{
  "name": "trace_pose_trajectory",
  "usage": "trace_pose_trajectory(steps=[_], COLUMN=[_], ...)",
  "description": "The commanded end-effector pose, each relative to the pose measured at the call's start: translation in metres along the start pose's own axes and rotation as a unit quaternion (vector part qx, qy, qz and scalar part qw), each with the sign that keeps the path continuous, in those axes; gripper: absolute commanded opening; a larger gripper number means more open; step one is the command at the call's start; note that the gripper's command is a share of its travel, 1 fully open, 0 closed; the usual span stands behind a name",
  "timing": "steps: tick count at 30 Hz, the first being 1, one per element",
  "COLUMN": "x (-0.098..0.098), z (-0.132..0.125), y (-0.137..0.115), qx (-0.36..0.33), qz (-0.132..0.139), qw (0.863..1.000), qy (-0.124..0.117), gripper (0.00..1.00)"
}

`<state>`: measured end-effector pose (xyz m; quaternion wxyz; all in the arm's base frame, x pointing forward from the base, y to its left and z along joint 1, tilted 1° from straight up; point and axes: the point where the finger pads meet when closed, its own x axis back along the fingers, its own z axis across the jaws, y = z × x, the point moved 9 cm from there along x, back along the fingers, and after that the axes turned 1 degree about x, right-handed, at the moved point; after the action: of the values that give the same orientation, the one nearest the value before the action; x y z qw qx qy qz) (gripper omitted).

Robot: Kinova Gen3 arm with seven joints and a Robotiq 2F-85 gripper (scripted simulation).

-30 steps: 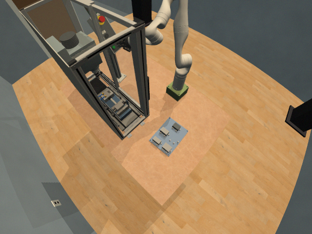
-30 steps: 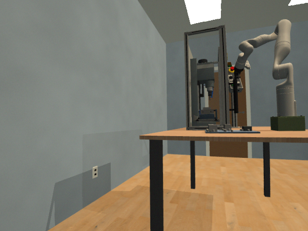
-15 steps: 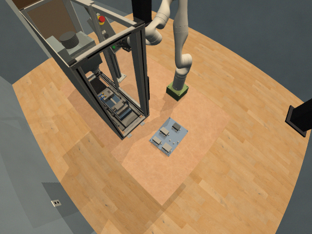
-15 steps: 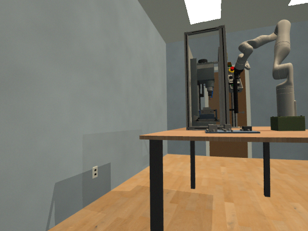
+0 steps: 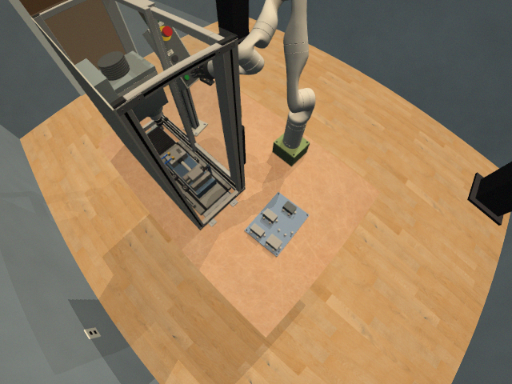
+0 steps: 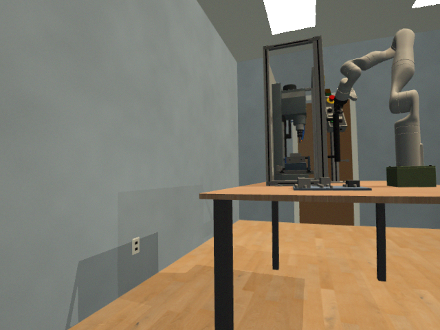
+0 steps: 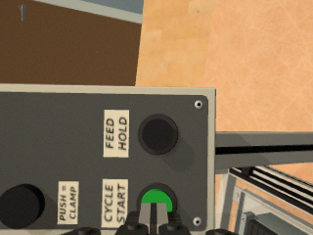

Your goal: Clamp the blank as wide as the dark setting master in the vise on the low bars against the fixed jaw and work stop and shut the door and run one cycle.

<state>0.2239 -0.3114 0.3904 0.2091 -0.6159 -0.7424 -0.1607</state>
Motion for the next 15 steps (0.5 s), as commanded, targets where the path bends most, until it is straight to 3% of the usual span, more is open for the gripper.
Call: trace_pose_trajectory(steps=[1, 15], x=[-0.0003, -0.0038], z=[0.0012, 0.0012], y=[0.0026, 0.0026], qx=[-0.001, -0.001], qz=[-0.006, -0.006], qw=[1.0, 1.0], qy=[0.0, 0.0], gripper=[0.1, 0.1])
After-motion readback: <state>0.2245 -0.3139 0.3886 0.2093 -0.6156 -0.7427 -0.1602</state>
